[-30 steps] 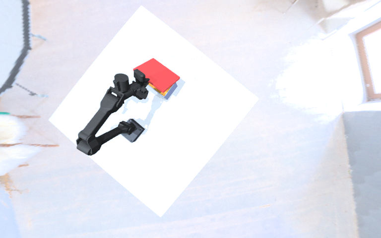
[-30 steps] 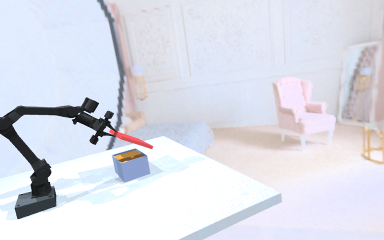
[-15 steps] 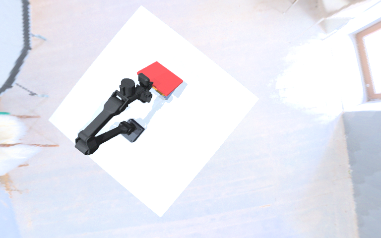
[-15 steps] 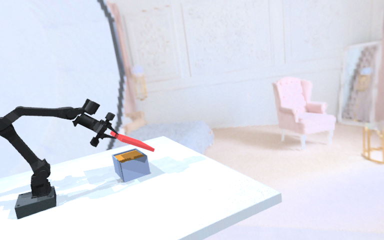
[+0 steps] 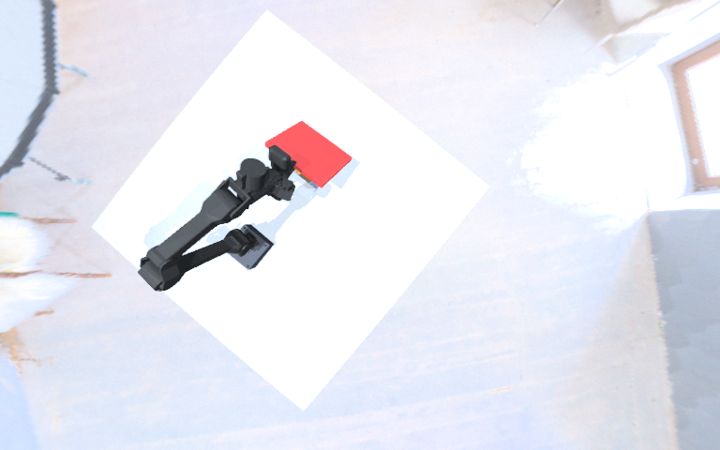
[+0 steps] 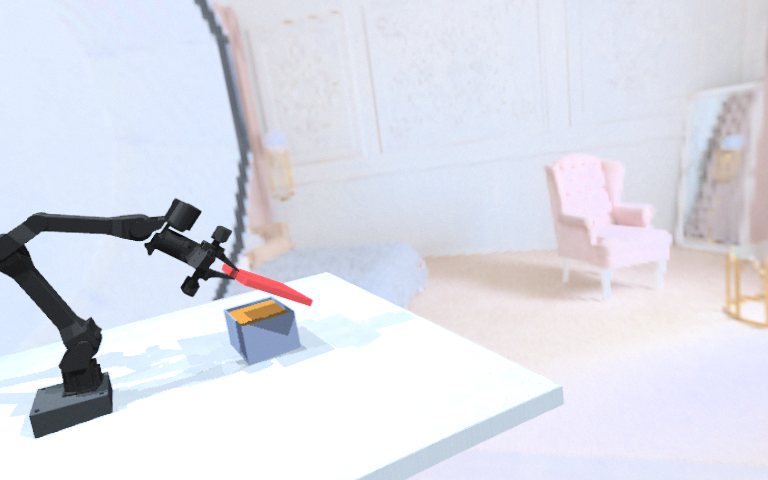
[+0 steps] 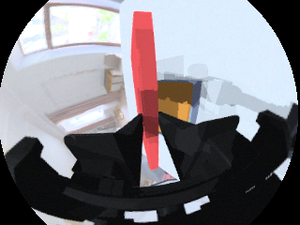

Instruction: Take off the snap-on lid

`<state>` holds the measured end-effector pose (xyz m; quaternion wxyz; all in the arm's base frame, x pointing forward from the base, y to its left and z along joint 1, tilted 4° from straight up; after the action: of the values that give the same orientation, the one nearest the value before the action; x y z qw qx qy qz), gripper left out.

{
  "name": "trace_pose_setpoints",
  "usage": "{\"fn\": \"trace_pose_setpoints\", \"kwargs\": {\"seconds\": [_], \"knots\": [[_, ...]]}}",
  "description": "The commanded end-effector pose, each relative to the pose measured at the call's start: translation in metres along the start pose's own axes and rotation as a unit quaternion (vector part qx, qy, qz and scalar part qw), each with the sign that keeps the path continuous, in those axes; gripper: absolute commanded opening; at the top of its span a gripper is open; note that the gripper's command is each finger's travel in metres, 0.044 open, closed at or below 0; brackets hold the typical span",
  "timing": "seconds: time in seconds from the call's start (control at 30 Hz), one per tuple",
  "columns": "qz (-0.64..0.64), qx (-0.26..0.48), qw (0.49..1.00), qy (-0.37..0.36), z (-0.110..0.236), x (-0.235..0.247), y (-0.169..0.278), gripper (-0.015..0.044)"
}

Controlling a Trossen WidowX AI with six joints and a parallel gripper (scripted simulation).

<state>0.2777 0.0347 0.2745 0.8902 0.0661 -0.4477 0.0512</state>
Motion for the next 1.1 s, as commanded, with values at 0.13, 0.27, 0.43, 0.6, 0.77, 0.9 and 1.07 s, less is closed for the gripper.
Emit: {"fn": "trace_pose_setpoints", "kwargs": {"seconds": [0.13,0.27,0.43,0.6,0.77,0.9,1.07], "knots": [[0.003,0.002,1.0,-0.006,0.003,0.004,-0.016,0.0],[0.003,0.002,1.0,-0.006,0.004,0.005,-0.024,0.0],[0.003,0.002,1.0,-0.006,0.004,0.006,-0.034,0.0],[0.004,0.001,1.0,-0.006,0.005,0.006,-0.044,0.0],[0.004,0.001,1.0,-0.006,0.006,0.007,-0.054,0.0],[0.004,0.001,1.0,-0.006,0.006,0.008,-0.062,0.0],[0.005,0.0,1.0,-0.006,0.007,0.009,-0.072,0.0]]}}
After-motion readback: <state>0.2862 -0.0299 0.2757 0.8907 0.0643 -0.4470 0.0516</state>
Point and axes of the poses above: the point midway between the two fingers, 35 mm back from their tips, its own z axis back along the fingers, its own x axis across the jaws, y = z × x, the point moved 7 cm from there along z, back along the fingers, and after that the axes turned 8 degrees about -z, right-handed, at the moved point
